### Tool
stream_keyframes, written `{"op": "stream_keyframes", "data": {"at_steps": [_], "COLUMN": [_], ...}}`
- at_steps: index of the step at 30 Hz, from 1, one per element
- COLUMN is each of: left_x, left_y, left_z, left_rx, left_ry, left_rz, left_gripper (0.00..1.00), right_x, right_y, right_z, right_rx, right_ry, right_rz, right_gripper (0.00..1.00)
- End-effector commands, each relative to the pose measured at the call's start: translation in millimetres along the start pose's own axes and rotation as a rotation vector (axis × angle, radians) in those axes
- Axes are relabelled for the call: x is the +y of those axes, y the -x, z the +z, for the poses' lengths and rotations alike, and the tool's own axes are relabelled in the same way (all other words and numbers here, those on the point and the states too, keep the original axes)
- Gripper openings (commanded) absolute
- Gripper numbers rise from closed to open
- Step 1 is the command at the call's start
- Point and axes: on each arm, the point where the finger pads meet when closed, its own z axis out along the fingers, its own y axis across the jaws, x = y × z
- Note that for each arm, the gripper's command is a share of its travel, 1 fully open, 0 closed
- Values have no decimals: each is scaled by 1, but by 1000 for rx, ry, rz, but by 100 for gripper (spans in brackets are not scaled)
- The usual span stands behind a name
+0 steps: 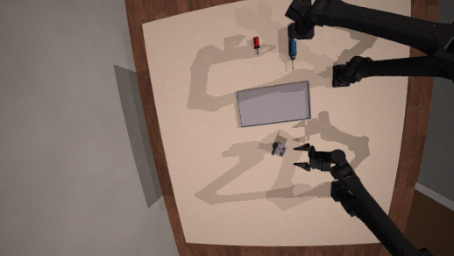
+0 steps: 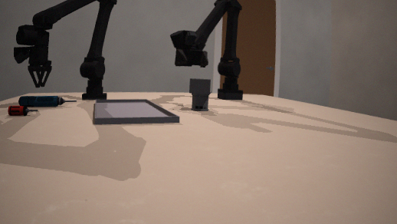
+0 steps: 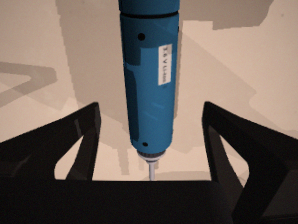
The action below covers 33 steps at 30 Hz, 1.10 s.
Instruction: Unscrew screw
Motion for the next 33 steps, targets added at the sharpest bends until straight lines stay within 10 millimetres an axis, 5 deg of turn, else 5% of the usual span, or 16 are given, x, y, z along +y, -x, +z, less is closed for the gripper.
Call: {"op": "stream_keyframes", "data": {"at_steps": [1, 33], "left_x": [3, 4], "left_y": [-7, -66], "left_z": [7, 22], "left_rx": [-2, -2], "left_ry": [9, 9], "left_rz": [-12, -10], "left_gripper": [86, 86], "right_x": [12, 12], "right_y": [8, 8], "right_z": [-11, -11], "right_rx": [-23, -23], "right_ry": [29, 29], "right_rz": [0, 0], "right_gripper": [65, 65]}}
